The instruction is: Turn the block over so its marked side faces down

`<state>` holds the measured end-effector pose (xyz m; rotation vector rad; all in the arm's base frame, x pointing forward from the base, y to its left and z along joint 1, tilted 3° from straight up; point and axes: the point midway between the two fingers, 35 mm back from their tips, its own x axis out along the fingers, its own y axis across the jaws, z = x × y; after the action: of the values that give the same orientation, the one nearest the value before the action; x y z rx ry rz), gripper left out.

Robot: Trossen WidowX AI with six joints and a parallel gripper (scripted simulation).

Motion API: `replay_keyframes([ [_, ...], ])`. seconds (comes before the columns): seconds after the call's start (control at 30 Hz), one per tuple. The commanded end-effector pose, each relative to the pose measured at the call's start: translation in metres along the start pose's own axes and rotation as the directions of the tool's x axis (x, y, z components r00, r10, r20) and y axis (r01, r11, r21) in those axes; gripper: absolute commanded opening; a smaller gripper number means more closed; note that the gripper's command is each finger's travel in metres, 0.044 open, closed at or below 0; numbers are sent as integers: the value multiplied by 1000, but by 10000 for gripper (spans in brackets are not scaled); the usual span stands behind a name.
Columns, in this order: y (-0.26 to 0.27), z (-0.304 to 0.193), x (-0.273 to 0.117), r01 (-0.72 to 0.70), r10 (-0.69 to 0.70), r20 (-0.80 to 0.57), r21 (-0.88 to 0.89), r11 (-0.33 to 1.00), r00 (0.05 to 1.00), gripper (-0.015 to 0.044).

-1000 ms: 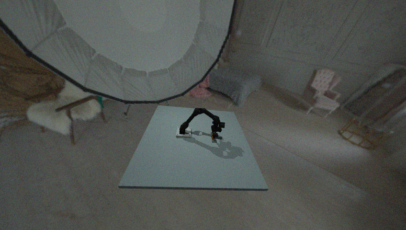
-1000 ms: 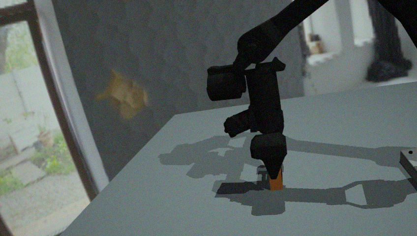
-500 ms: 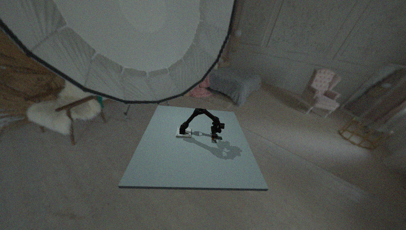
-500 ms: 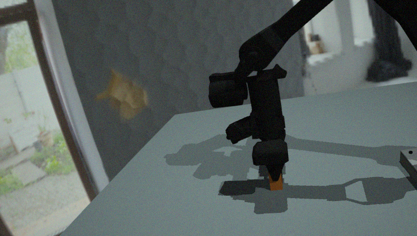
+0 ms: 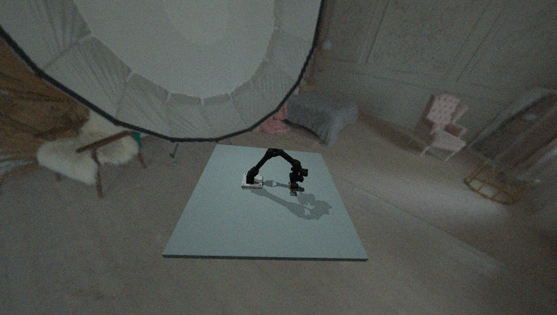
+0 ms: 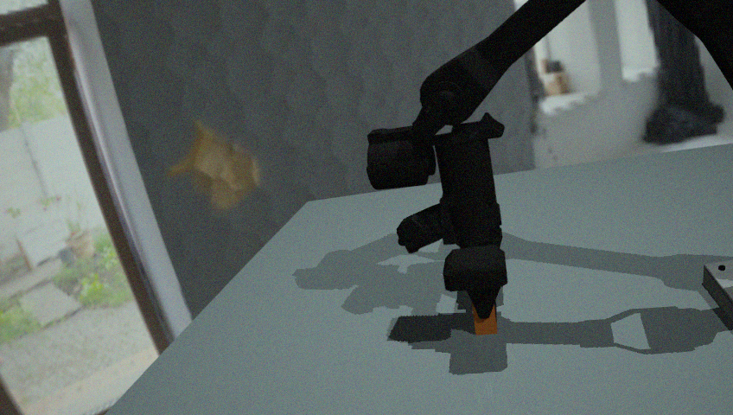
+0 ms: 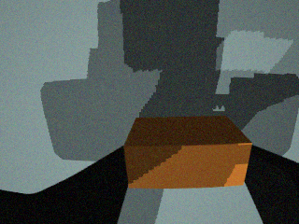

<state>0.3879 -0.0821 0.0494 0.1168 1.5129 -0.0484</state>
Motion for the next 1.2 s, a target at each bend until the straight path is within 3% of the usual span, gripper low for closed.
replay_keyframes([
  [0.0, 0, -1, 1, 3, -3, -4, 4, 1000, 1000, 156],
  [0.07, 0, -1, 1, 3, -3, -4, 4, 1000, 1000, 142],
  [0.27, 0, -1, -25, 3, -3, -3, 4, 1000, 1000, 0],
  [0.47, 0, 0, -28, 3, -3, 6, 4, 1000, 1000, 0],
  [1.17, -2, 4, -16, 1, -4, 294, 10, 1000, 956, 0],
])
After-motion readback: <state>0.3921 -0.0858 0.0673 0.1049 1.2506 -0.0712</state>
